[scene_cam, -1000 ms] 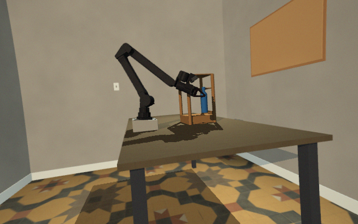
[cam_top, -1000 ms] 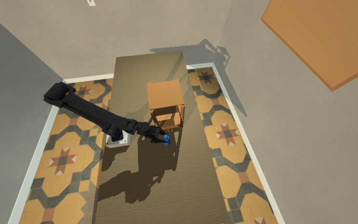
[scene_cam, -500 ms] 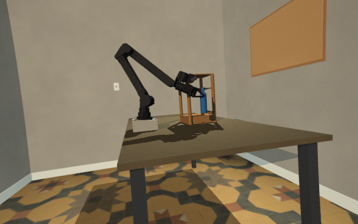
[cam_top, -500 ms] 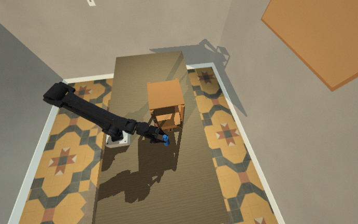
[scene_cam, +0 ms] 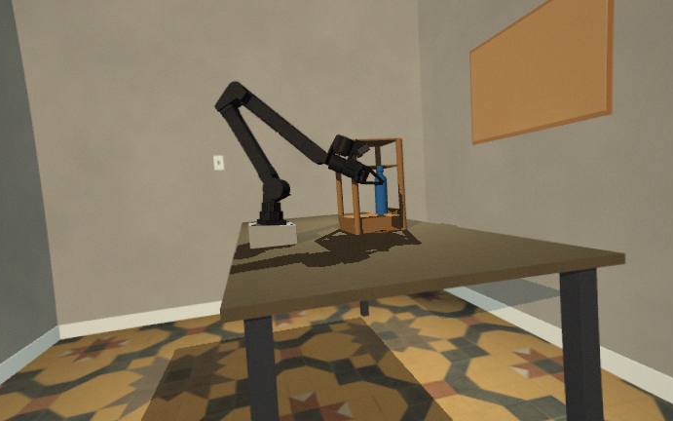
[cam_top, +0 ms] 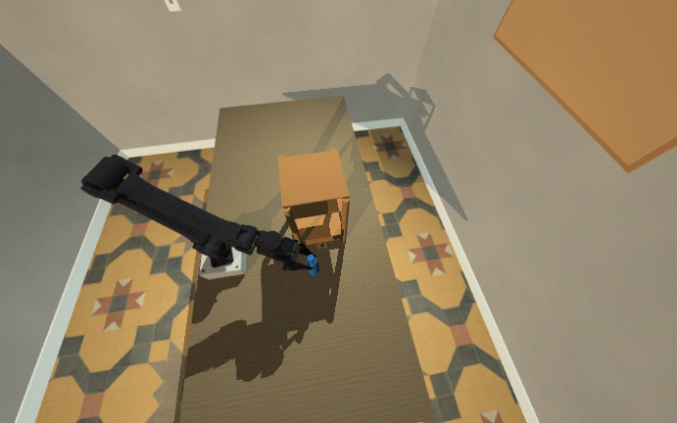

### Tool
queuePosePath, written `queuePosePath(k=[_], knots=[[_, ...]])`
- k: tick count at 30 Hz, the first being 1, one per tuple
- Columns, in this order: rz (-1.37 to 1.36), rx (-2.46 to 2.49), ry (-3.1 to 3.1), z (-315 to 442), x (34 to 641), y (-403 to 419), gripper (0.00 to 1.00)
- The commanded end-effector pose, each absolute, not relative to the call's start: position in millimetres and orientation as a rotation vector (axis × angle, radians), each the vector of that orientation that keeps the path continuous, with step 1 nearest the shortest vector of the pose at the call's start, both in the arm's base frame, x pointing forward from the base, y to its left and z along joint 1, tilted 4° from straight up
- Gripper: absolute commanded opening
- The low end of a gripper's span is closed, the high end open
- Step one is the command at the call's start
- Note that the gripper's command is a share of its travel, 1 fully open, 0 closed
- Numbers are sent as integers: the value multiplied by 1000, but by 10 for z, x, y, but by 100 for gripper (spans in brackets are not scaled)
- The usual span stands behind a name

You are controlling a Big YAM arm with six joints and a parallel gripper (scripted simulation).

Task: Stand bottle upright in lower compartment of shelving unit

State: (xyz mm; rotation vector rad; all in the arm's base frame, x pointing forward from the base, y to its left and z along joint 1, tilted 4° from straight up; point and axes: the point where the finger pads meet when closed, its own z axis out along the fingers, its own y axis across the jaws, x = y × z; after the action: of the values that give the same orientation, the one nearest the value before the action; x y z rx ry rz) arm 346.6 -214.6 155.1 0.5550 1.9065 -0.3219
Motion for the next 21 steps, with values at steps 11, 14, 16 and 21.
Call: queuePosePath(k=[11, 14, 16, 21], knots=[[-345, 515, 1823, 1910, 3587, -2203, 30], [-337, 523, 1837, 1826, 3517, -2111, 30], [-330, 529, 1850, 1770, 3458, -2033, 30], [-322, 539, 1868, 1680, 3284, -1797, 30]])
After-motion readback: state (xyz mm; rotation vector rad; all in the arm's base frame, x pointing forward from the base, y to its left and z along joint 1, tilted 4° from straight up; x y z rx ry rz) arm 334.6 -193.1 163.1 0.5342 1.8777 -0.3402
